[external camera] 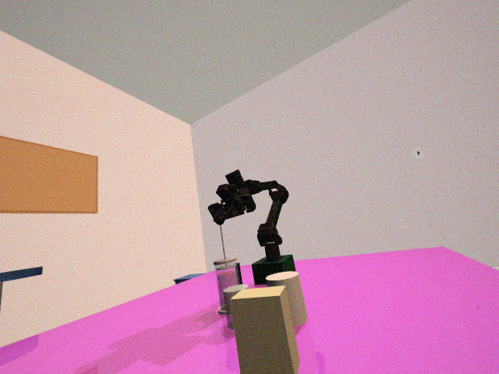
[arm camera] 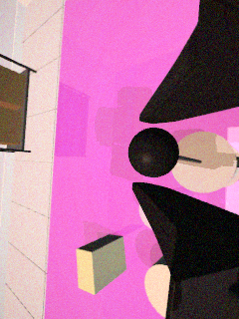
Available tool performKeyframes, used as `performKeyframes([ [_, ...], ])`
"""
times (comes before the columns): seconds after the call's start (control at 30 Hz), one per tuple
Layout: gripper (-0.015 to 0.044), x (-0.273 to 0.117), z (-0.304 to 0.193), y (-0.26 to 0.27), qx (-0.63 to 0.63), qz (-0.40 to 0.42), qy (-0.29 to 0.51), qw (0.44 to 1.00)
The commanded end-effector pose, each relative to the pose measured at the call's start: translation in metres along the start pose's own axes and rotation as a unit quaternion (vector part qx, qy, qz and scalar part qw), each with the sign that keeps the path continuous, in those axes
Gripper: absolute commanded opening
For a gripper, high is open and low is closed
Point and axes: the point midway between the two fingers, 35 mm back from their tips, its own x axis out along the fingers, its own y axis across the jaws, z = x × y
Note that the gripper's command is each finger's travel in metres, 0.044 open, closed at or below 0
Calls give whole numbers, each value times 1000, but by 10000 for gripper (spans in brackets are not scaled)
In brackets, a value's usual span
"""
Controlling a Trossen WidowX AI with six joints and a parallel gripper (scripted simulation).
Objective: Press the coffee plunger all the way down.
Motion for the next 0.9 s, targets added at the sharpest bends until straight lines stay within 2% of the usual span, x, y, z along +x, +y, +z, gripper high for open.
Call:
performKeyframes([
  [0.0, 138, 0, 0, 0, 3, -1, 0, 1000],
  [0.07, 125, 0, 0, 0, 3, -1, 0, 1000],
  [0.87, 124, 18, -19, -1, 3, -1, -1, 1000],
])
